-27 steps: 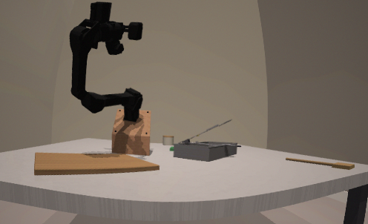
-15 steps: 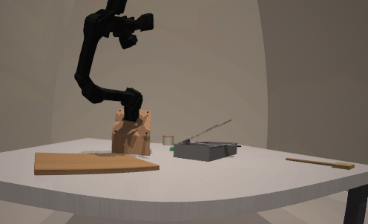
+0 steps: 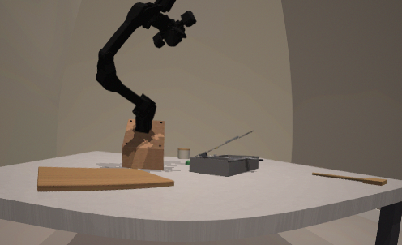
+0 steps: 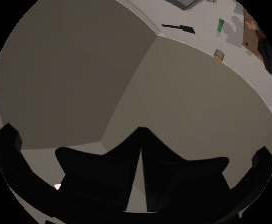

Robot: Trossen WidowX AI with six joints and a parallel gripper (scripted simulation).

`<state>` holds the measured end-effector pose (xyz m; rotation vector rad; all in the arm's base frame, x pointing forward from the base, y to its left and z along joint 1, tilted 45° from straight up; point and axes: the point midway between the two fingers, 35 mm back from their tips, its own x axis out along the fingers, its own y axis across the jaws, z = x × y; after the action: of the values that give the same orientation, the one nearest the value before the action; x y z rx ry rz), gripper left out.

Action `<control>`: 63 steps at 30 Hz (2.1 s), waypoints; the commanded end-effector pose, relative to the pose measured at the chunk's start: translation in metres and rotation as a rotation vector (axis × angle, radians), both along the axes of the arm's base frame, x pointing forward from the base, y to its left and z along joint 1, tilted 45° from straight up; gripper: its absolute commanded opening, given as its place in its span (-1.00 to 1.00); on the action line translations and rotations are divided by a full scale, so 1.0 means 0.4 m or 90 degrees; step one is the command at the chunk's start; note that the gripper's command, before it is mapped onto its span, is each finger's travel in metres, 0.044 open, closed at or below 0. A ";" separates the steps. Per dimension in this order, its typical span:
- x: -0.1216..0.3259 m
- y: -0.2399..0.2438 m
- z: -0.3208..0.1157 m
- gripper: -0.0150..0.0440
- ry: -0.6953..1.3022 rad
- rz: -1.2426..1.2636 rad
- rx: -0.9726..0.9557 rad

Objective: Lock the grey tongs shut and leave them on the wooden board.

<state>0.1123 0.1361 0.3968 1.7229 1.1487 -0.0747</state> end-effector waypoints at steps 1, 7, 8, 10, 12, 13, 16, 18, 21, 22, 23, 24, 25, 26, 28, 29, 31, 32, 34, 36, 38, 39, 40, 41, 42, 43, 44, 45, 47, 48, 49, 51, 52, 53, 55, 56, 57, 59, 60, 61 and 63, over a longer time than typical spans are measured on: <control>0.080 0.039 -0.047 -1.00 -0.080 0.050 -0.149; 0.210 0.063 -0.120 -1.00 -0.224 0.200 -0.441; 0.234 0.066 -0.136 -1.00 -0.242 0.233 -0.493; 0.255 0.072 -0.165 -1.00 -0.256 0.290 -0.550; 0.276 0.069 -0.182 -1.00 -0.264 0.318 -0.593; 0.287 0.069 -0.190 -1.00 -0.272 0.339 -0.618; 0.320 0.069 -0.215 -1.00 -0.289 0.393 -0.681; 0.342 0.067 -0.232 -1.00 -0.300 0.438 -0.729; 0.375 0.063 -0.259 -1.00 -0.318 0.515 -0.802; 0.385 0.061 -0.268 -1.00 -0.323 0.541 -0.825; 0.396 0.059 -0.277 -1.00 -0.327 0.568 -0.847; 0.405 0.058 -0.287 -1.00 -0.329 0.587 -0.861; 0.415 0.057 -0.297 -1.00 -0.330 0.607 -0.875; 0.425 0.055 -0.306 -1.00 -0.334 0.634 -0.894; 0.445 0.049 -0.325 -1.00 -0.340 0.695 -0.936; 0.455 0.046 -0.334 -1.00 -0.343 0.727 -0.956; 0.474 0.039 -0.354 -1.00 -0.346 0.791 -0.991; 0.483 0.035 -0.364 -1.00 -0.348 0.824 -1.008; 0.501 0.028 -0.383 -1.00 -0.350 0.891 -1.039; 0.518 0.019 -0.403 -1.00 -0.348 0.957 -1.064; 0.535 0.010 -0.423 -1.00 -0.348 1.027 -1.085; 0.543 0.006 -0.433 -1.00 -0.347 1.063 -1.095; 0.551 0.001 -0.443 -1.00 -0.345 1.098 -1.102; 0.558 -0.005 -0.453 -1.00 -0.342 1.128 -1.108; 0.566 -0.010 -0.464 -1.00 -0.341 1.165 -1.115; 0.573 -0.016 -0.474 -1.00 -0.339 1.200 -1.120; 0.581 -0.021 -0.484 -1.00 -0.338 1.241 -1.124; 0.588 -0.026 -0.494 -1.00 -0.336 1.281 -1.126; 0.602 -0.037 -0.515 -1.00 -0.332 1.364 -1.127; 0.609 -0.042 -0.526 -1.00 -0.330 1.405 -1.125; 0.616 -0.048 -0.536 -1.00 -0.328 1.447 -1.121; 0.628 -0.059 -0.557 -1.00 -0.324 1.531 -1.109; 0.634 -0.065 -0.567 -1.00 -0.321 1.574 -1.100; 0.640 -0.071 -0.577 -1.00 -0.319 1.616 -1.089; 0.651 -0.083 -0.598 -1.00 -0.315 1.702 -1.063; 0.656 -0.090 -0.609 -1.00 -0.313 1.745 -1.047; 0.661 -0.096 -0.619 -1.00 -0.311 1.788 -1.028; 0.671 -0.109 -0.640 -1.00 -0.307 1.871 -0.986; 0.675 -0.115 -0.650 -1.00 -0.305 1.913 -0.962; 0.680 -0.122 -0.661 -1.00 -0.304 1.955 -0.936; 0.688 -0.135 -0.682 -1.00 -0.302 2.038 -0.876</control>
<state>0.3589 0.1150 0.1718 -1.4718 1.1810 0.6036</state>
